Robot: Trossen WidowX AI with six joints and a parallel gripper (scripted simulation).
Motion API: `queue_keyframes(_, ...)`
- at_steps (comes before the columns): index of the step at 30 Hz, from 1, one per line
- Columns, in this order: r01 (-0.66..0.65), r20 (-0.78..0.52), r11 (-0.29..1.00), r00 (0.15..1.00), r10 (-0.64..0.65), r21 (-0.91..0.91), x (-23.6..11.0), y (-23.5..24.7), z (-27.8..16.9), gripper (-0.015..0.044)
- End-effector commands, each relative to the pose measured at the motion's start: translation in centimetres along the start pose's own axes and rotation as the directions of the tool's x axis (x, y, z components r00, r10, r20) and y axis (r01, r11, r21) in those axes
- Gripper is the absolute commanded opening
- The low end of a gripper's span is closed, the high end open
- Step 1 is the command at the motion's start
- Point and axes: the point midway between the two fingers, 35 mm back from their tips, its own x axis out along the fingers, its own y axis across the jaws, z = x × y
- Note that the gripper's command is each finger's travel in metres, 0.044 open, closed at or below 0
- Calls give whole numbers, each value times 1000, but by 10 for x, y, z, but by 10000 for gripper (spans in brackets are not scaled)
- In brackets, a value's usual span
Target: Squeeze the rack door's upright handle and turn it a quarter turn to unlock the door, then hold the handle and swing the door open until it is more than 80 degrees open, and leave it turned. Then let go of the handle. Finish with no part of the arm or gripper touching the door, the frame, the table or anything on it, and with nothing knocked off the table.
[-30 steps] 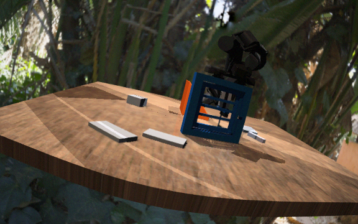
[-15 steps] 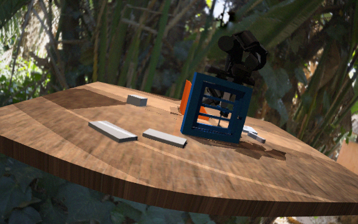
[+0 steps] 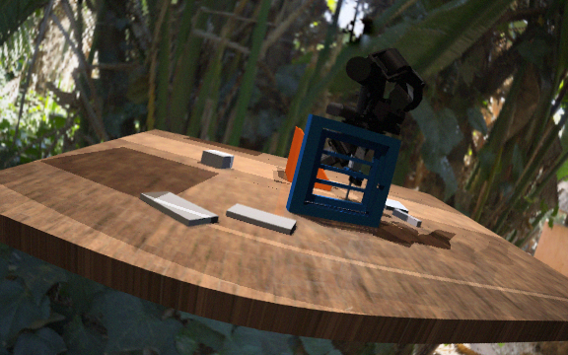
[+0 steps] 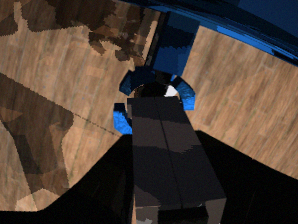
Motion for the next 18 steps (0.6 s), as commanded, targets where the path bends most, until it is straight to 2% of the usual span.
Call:
queue_keyframes(1,0,-2,980,1000,0,-201,0,0,0,21)
queue_keyframes(9,-1,-2,827,1000,0,-562,0,0,0,21)
queue_keyframes(18,-2,-2,506,1000,1,-862,0,0,0,21)
